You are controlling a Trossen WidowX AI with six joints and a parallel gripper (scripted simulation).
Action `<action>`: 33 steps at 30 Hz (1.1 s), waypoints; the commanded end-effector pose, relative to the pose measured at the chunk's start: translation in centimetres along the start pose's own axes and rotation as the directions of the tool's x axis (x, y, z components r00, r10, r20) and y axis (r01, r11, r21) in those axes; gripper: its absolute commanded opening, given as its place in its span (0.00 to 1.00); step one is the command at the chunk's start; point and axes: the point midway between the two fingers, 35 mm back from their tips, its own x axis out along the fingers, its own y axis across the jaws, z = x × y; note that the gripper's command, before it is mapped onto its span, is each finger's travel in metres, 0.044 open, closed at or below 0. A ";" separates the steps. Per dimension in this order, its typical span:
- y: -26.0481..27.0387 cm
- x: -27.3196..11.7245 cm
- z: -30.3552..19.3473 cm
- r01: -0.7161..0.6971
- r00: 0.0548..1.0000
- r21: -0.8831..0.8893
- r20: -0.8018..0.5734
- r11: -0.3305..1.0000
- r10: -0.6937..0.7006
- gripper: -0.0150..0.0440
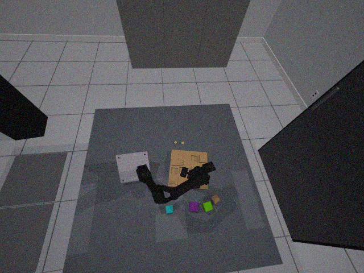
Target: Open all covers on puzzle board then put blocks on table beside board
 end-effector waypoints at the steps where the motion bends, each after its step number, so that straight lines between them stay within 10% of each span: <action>1: -0.2 0.0 1.6 -0.003 1.000 -0.003 0.005 1.000 0.003 0.39; 33: -4.8 0.4 12.7 -0.012 0.999 -0.003 0.034 1.000 0.012 0.39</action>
